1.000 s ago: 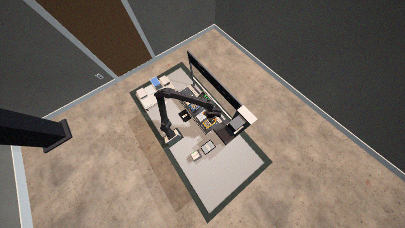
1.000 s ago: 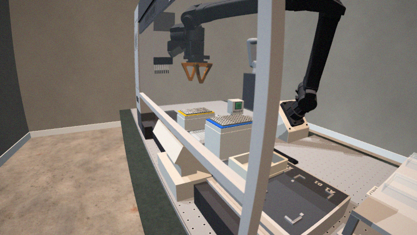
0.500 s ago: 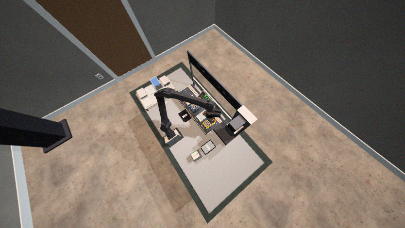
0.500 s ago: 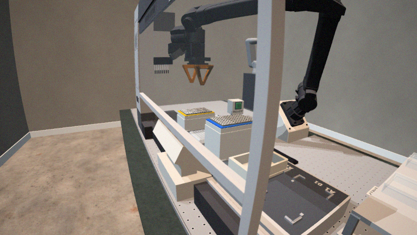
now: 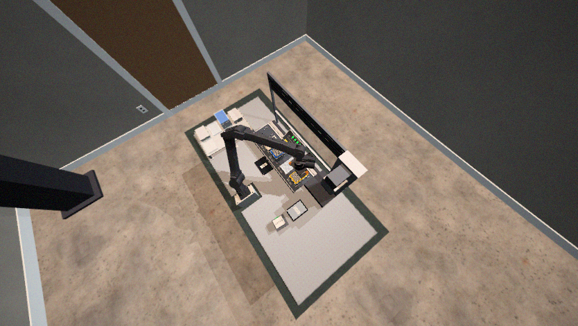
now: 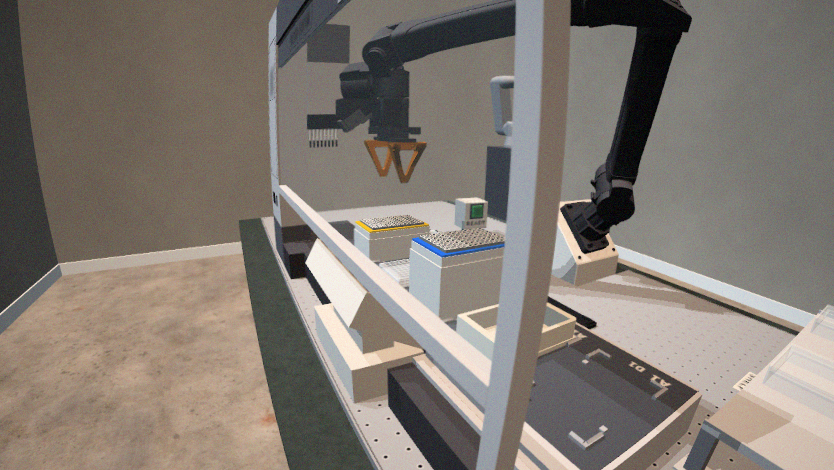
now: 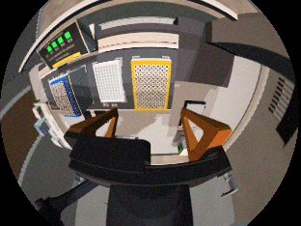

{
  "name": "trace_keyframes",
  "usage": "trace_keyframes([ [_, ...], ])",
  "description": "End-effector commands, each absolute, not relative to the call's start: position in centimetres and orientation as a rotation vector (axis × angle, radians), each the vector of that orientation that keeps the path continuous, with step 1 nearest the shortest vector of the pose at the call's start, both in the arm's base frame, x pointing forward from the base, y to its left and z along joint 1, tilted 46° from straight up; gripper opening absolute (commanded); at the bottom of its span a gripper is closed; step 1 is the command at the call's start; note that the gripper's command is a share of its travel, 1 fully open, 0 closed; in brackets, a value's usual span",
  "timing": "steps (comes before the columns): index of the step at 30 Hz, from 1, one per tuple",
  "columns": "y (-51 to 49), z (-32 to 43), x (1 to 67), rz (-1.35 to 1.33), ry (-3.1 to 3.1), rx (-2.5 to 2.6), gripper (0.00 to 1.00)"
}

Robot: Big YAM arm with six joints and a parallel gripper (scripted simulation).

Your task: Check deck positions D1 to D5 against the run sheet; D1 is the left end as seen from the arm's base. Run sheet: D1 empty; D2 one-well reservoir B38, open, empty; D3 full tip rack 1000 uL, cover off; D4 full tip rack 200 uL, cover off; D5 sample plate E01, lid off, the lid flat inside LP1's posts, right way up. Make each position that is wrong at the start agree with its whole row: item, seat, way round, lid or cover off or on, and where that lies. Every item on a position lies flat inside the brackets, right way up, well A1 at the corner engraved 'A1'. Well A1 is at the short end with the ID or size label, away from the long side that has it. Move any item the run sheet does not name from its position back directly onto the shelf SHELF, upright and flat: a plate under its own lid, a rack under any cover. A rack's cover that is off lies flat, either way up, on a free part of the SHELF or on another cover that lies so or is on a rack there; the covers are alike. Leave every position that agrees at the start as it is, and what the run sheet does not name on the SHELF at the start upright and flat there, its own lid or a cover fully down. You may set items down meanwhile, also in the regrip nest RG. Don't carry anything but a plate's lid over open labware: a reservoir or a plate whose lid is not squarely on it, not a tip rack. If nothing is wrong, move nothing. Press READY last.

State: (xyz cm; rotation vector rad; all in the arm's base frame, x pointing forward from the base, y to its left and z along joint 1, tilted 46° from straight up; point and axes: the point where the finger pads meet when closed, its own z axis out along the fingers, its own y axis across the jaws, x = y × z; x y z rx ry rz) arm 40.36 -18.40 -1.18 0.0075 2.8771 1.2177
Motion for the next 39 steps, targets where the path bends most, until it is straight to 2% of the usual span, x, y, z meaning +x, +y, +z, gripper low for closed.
trace_keyframes([
  [1,-18.2,-2.1,40.9,1.205,2.875,0.018,1.0],
  [12,-18.9,-2.3,42.3,1.152,2.855,0.013,1.0],
  [39,-14.4,-6.0,40.9,1.205,2.872,0.028,1.0],
])
